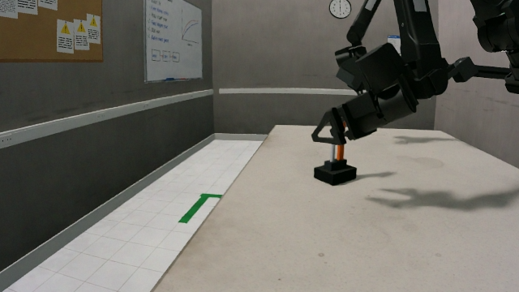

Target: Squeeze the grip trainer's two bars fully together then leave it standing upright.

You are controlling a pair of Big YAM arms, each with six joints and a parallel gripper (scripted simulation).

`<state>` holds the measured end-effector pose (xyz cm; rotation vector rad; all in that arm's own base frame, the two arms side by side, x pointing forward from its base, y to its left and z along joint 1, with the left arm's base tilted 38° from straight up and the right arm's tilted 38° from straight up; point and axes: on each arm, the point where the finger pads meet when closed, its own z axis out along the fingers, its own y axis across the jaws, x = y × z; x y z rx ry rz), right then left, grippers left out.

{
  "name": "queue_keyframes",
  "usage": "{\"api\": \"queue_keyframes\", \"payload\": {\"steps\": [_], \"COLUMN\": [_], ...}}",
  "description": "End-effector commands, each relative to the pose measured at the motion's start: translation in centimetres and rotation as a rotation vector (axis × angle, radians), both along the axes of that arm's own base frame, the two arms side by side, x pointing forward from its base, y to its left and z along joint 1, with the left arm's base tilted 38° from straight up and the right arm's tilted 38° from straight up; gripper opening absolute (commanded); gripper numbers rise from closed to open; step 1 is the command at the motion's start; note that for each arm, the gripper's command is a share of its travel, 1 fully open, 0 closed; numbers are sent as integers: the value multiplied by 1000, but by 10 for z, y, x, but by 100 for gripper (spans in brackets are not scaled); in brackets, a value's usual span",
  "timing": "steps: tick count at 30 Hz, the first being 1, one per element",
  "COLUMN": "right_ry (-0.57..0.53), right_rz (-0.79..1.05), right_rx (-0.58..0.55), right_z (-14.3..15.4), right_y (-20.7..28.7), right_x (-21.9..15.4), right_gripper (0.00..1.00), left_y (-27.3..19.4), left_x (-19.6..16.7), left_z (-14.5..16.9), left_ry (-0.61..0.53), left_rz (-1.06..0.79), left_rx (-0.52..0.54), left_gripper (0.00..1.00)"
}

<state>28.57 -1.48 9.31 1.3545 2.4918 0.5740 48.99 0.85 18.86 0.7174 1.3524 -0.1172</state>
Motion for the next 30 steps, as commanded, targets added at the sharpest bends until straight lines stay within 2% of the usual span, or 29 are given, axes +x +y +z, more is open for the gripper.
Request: {"api": "queue_keyframes", "payload": {"steps": [1, 3, 8, 14, 17, 19, 30], "right_ry": [-135, -154, -284, -422, -494, -494, -780], "right_rz": [273, 309, 529, 742, 846, 846, 1209], "right_rx": [-53, -64, -94, -138, -163, -163, -262], "right_z": [18, 19, 29, 39, 45, 45, 65], "right_y": [12, 13, 38, 60, 72, 72, 116], "right_x": [31, 33, 49, 62, 67, 67, 81], "right_gripper": [100, 100, 100, 100, 100, 100, 100], "left_y": [-41, -45, -83, -104, -111, -111, -113], "left_x": [-6, -7, -26, -39, -42, -42, -39], "left_z": [-25, -23, -52, -68, -68, -68, -60], "left_ry": [7, -5, 35, 56, 51, 51, 37], "left_rz": [-45, -51, -113, -151, -161, -161, -163], "left_rx": [85, 98, 138, 162, 172, 172, 165], "left_gripper": [70, 70, 70, 70, 70, 70, 70]}}
